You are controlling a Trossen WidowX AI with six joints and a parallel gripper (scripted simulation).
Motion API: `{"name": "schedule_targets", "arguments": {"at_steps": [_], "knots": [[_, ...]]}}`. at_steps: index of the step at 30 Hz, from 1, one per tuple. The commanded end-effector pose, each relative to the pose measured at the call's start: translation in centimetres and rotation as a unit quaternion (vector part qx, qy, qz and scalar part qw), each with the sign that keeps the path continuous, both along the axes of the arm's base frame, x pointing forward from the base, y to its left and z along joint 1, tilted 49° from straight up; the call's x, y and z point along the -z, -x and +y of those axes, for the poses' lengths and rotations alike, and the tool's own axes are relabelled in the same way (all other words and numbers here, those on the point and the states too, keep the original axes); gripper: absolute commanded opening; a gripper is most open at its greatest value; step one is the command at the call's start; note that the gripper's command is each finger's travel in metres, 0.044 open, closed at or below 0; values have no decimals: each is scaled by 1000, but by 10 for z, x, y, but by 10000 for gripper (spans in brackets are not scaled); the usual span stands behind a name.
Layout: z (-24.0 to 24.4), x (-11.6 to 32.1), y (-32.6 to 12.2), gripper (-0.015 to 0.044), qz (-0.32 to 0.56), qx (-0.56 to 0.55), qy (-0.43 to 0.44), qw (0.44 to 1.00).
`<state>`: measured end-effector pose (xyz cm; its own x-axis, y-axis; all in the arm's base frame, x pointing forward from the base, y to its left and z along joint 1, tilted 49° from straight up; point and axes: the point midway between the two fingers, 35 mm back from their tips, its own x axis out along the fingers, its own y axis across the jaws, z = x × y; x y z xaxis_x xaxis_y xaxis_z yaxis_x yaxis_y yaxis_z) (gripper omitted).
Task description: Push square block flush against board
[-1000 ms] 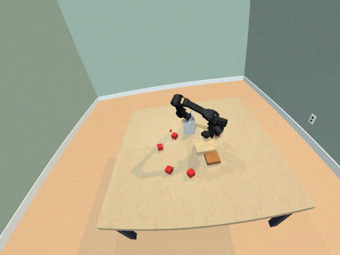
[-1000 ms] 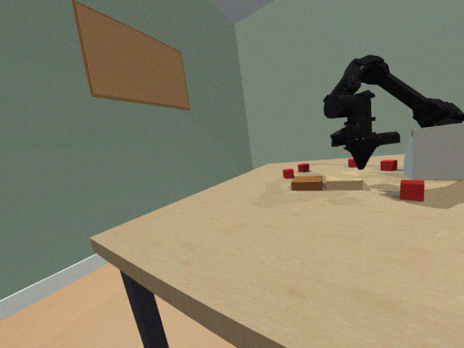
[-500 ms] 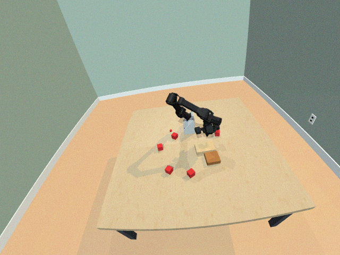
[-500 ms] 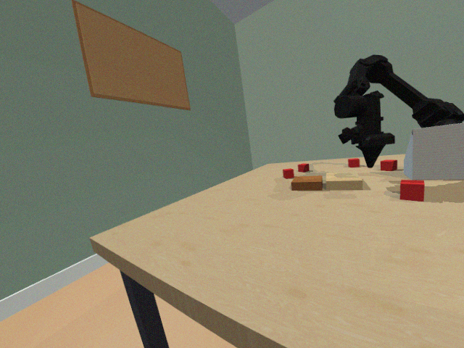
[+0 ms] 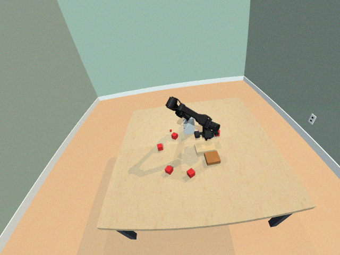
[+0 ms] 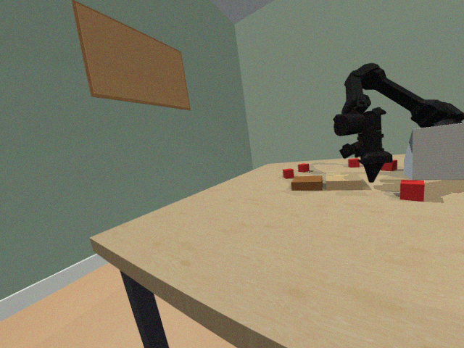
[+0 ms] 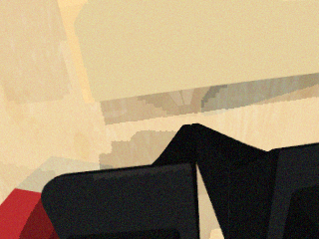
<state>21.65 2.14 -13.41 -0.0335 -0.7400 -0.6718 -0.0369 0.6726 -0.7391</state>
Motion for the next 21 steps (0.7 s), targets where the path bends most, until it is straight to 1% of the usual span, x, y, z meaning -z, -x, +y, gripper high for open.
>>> {"name": "schedule_targets", "arguments": {"at_steps": [1,21], "knots": [[-6,5,1,0,0,-6,2,1000],[-3,8,-29,0,-1,-6,2,1000]]}}
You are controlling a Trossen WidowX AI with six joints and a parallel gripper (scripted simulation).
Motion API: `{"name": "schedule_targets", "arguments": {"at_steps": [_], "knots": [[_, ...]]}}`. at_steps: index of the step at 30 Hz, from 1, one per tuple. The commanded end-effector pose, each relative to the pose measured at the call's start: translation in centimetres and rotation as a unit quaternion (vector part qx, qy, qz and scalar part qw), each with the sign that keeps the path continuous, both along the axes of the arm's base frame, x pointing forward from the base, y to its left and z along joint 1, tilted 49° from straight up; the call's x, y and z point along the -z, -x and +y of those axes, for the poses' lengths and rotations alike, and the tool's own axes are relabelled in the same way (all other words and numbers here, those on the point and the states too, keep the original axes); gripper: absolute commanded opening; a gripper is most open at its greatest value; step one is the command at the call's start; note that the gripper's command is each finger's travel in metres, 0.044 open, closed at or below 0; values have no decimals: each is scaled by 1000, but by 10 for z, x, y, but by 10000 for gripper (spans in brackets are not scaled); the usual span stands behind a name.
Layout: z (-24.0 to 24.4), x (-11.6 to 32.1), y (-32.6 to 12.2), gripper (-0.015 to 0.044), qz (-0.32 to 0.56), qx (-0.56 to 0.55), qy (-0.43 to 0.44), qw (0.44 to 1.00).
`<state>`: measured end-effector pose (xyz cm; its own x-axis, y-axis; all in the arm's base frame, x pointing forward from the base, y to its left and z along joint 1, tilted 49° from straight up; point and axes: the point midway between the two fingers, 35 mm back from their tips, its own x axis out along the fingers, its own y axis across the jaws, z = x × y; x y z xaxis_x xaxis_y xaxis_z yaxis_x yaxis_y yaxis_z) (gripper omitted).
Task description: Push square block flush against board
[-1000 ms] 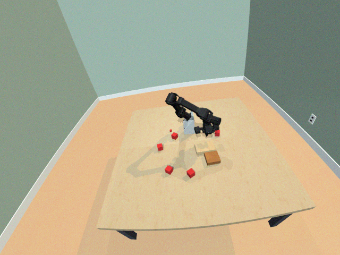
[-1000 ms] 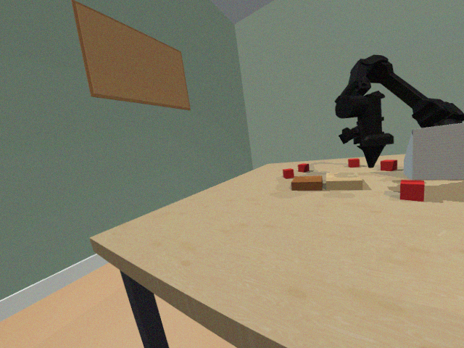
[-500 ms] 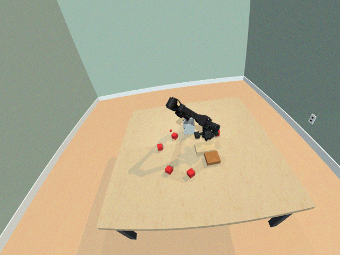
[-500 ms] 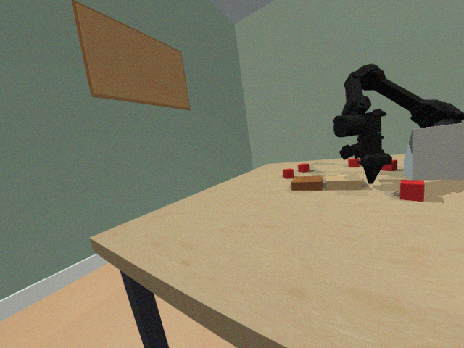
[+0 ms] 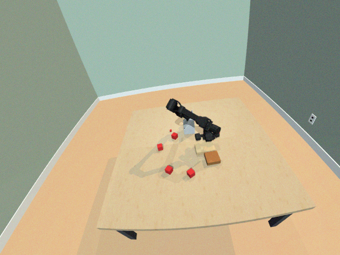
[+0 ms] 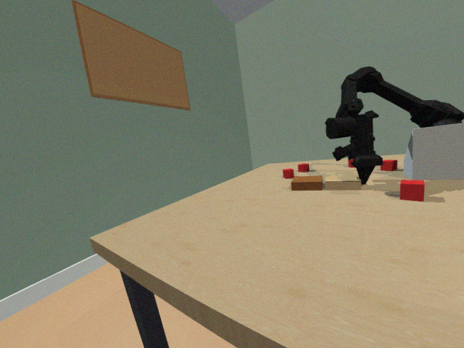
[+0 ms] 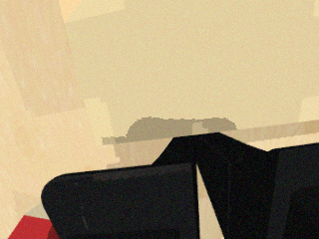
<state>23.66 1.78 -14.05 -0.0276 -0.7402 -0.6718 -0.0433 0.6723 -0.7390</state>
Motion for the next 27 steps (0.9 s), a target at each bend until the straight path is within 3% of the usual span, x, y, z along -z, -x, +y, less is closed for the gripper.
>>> {"name": "schedule_targets", "arguments": {"at_steps": [1,11,27], "knots": [[1,1,-11,0,-2,-2,2,1000],[1,2,-27,0,-2,-2,2,1000],[2,2,-5,0,-1,-2,1,1000]]}}
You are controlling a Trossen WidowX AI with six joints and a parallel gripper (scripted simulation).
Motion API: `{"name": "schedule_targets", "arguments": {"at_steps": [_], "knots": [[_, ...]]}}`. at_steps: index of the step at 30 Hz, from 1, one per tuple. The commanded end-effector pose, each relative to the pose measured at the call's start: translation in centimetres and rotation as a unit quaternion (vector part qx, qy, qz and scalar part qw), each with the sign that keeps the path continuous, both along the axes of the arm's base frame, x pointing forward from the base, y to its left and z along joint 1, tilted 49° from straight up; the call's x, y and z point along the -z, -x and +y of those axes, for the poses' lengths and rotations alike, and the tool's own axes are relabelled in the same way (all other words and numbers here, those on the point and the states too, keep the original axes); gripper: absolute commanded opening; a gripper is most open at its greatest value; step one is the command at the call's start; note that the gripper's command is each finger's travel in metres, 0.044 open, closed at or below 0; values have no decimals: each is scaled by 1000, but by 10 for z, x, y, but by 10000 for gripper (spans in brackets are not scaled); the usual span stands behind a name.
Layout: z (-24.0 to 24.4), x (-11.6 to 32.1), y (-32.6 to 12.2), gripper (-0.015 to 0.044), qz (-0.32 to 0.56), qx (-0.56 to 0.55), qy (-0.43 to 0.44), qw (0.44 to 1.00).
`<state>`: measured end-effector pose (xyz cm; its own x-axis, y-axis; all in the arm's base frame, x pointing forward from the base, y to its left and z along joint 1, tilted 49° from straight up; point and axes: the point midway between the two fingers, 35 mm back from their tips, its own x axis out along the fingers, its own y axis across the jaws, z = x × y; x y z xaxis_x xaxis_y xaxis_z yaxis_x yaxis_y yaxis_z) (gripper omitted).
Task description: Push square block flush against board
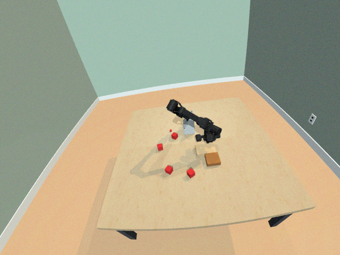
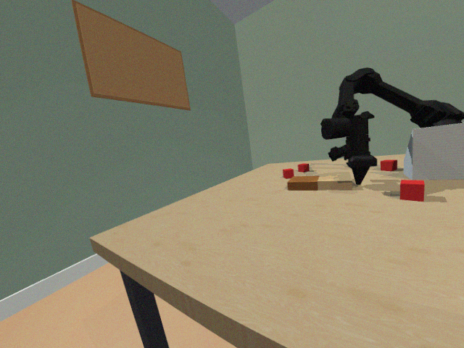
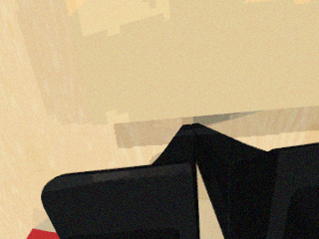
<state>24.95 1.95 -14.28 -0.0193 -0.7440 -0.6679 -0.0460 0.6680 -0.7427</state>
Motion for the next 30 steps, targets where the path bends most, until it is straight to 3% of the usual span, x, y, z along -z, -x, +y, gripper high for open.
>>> {"name": "schedule_targets", "arguments": {"at_steps": [1,22,30], "knots": [[0,0,10,0,0,2,-2,1000],[-2,-2,42,0,1,2,-1,1000],[40,-39,36,0,1,2,-2,1000]]}}
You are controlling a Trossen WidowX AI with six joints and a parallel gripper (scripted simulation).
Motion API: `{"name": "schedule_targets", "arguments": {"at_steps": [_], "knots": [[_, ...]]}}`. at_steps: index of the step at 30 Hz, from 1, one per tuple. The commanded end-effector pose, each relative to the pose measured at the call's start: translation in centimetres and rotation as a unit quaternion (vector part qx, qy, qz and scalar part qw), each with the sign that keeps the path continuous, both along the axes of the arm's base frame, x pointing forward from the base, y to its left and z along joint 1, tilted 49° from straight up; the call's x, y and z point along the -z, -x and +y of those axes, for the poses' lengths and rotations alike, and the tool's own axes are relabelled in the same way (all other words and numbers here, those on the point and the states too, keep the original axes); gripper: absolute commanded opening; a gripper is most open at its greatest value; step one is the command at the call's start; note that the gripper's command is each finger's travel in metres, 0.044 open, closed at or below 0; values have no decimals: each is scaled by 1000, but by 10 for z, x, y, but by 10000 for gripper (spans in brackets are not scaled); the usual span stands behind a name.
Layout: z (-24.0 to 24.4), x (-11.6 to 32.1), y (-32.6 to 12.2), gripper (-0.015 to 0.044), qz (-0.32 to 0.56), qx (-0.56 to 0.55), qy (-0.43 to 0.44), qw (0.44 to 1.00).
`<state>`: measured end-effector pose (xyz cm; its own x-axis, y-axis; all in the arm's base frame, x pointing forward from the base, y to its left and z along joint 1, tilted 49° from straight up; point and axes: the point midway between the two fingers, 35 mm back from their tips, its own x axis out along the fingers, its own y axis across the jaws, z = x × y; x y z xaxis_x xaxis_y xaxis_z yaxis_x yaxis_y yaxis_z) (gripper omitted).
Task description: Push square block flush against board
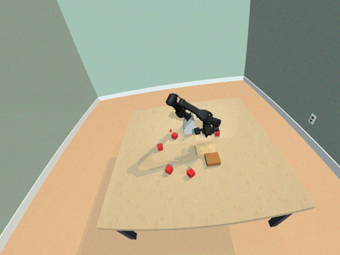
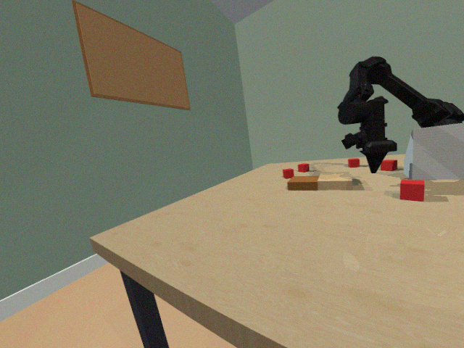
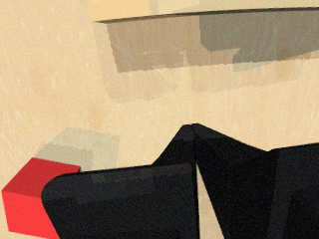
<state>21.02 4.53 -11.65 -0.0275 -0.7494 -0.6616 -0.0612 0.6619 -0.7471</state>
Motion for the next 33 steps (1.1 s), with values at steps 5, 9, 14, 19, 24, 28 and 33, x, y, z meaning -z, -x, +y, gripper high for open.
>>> {"name": "schedule_targets", "arguments": {"at_steps": [5,9,14,19,24,28,33], "knots": [[10,-9,-4,0,-5,-2,-5,1000],[7,-15,-16,0,37,-40,-9,998],[1,-25,-33,0,99,-97,-14,990],[-8,-36,-49,0,161,-154,-18,975],[-18,-48,-64,0,221,-209,-20,953],[-27,-59,-76,0,268,-251,-20,930],[-40,-73,-89,0,325,-301,-20,896]]}}
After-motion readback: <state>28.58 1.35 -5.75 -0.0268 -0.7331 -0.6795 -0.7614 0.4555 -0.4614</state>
